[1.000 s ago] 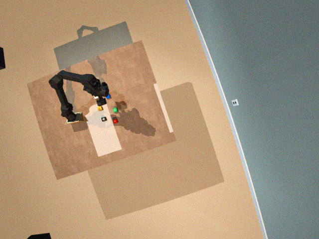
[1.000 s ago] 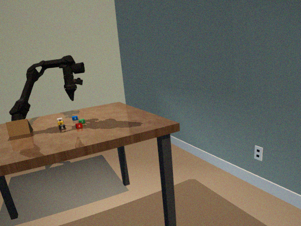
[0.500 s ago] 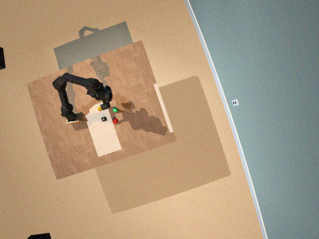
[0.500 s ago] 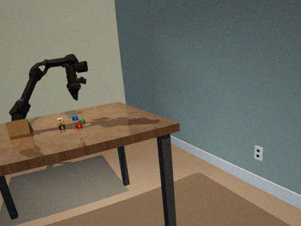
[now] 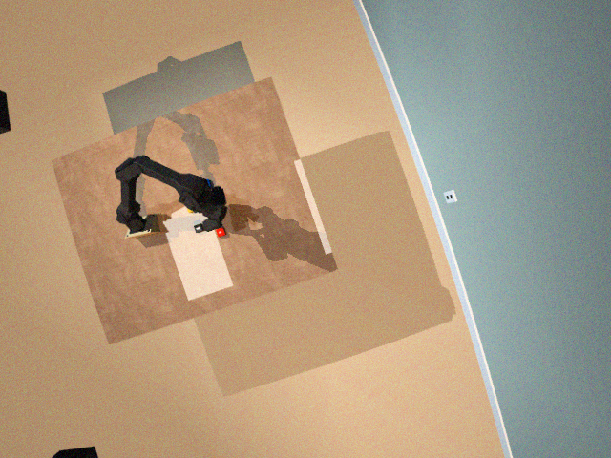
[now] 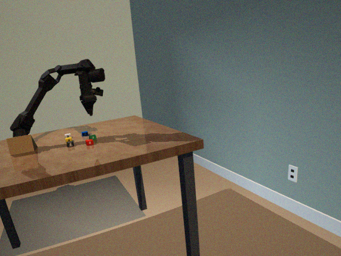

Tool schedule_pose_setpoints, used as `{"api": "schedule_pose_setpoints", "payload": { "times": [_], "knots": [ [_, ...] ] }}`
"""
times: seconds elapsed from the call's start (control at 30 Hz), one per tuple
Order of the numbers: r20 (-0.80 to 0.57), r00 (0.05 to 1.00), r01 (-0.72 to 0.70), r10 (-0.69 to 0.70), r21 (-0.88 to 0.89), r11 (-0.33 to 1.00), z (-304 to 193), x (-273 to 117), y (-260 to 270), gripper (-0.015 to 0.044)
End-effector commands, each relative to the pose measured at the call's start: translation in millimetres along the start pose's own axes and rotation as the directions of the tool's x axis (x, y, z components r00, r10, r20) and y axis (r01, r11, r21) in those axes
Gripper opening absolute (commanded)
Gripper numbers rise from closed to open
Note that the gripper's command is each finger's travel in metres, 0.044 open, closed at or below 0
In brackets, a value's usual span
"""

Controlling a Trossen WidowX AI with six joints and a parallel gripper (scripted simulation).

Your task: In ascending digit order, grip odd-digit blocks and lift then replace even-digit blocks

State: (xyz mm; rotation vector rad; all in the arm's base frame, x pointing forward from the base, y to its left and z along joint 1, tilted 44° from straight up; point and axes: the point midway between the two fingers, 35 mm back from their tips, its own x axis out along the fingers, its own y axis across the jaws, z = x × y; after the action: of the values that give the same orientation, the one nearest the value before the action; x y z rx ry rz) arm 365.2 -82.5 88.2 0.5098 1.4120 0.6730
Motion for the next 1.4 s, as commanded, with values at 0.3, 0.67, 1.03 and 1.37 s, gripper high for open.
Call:
{"api": "schedule_pose_setpoints", "payload": {
  "times": [0.3, 0.67, 1.03, 1.37],
  "knots": [
    [-0.002, 1.0, 0.004, -0.004, -0.002, 1.0, 0, -1, -3, 0.04],
    [-0.003, 1.0, 0.01, -0.01, -0.002, 1.0, -38, -2, -92, 0.04],
    [-0.003, 1.0, 0.01, -0.01, -0.002, 1.0, -38, -2, -92, 0.04],
    [-0.003, 1.0, 0.01, -0.01, -0.002, 1.0, -37, -2, -89, 0.04]
  ]
}}
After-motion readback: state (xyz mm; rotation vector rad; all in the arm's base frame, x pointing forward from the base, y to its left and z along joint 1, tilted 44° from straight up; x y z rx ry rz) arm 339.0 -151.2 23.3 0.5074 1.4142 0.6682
